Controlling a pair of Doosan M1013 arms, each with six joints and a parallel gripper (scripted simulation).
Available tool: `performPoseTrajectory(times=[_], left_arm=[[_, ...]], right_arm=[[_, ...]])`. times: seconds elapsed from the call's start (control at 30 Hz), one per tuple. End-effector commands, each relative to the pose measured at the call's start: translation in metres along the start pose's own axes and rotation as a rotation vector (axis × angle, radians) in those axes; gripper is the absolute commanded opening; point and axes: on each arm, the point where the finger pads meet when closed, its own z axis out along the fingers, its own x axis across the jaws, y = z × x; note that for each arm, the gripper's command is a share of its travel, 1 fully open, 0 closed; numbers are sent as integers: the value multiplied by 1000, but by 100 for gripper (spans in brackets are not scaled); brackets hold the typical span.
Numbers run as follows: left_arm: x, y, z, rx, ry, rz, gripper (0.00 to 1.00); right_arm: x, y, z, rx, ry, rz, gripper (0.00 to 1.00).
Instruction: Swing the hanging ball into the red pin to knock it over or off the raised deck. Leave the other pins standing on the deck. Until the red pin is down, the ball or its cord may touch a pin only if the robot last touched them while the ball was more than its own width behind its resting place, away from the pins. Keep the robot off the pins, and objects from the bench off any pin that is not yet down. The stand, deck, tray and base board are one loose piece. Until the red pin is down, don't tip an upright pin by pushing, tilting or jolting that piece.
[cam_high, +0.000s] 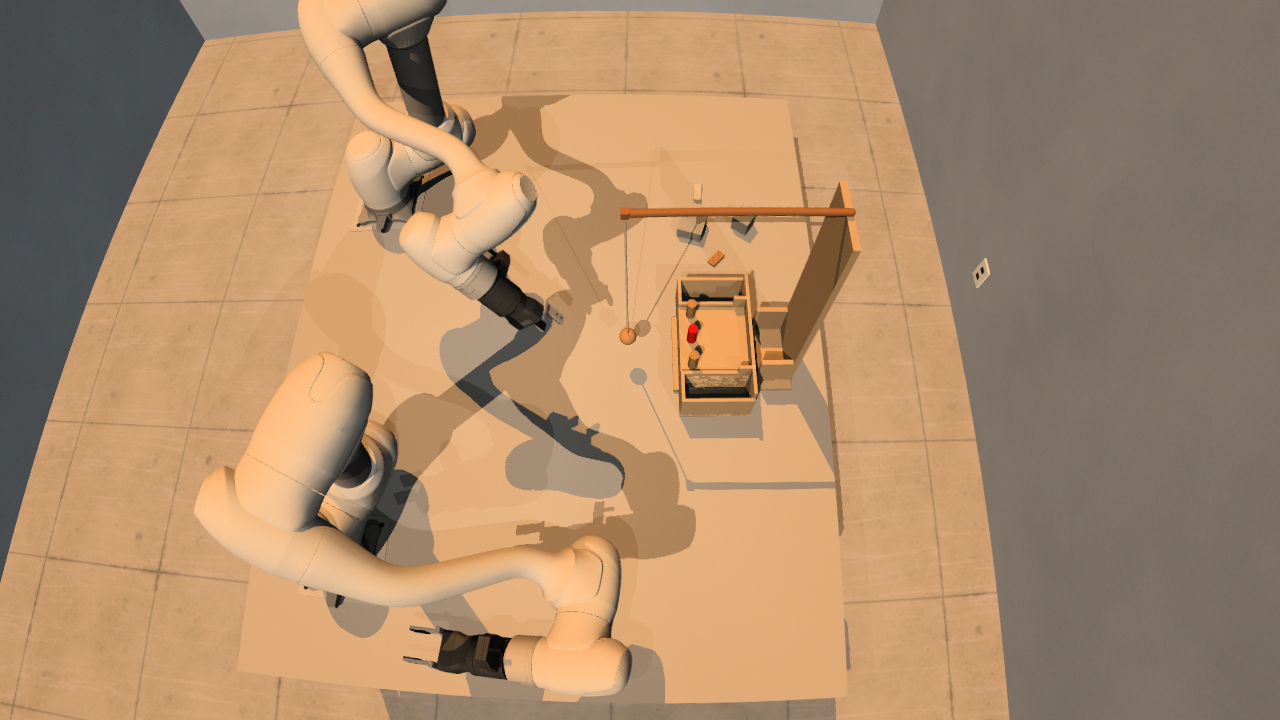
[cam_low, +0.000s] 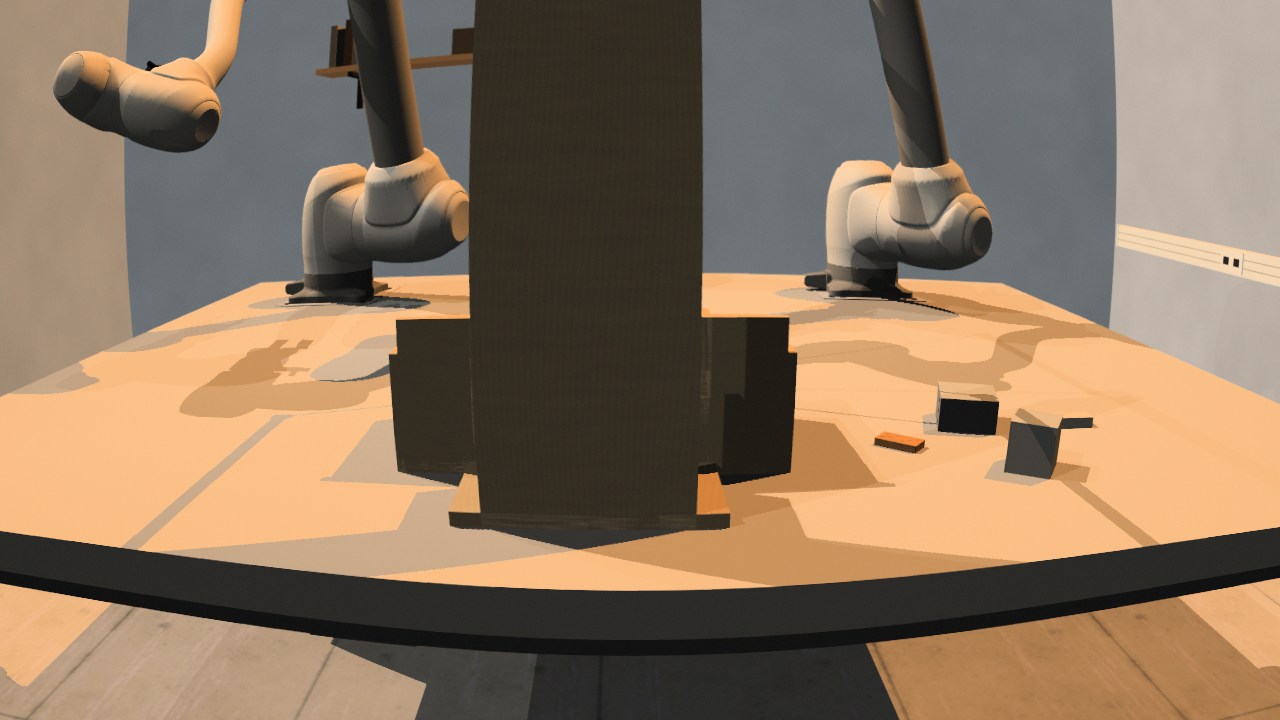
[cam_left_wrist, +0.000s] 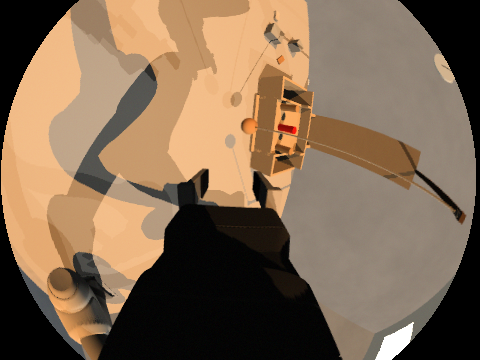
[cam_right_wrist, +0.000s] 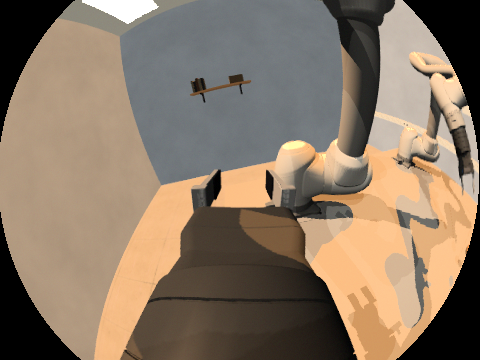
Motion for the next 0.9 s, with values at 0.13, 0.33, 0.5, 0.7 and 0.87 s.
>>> performPoseTrajectory(times=[0.13, 0.33, 0.5, 0.7, 0.87], left_arm=[[1, 0, -1, -1, 1, 0, 100], [1, 0, -1, -1, 1, 0, 100], [1, 0, -1, -1, 1, 0, 100], [1, 0, -1, 0, 1, -1, 100], [3, -5, 1, 6, 0, -7, 100]], right_arm=[[0, 0, 0, -1, 0, 0, 100], [0, 0, 0, -1, 0, 0, 100], [0, 0, 0, -1, 0, 0, 100], [0, 0, 0, -1, 0, 0, 100], [0, 0, 0, -1, 0, 0, 100]])
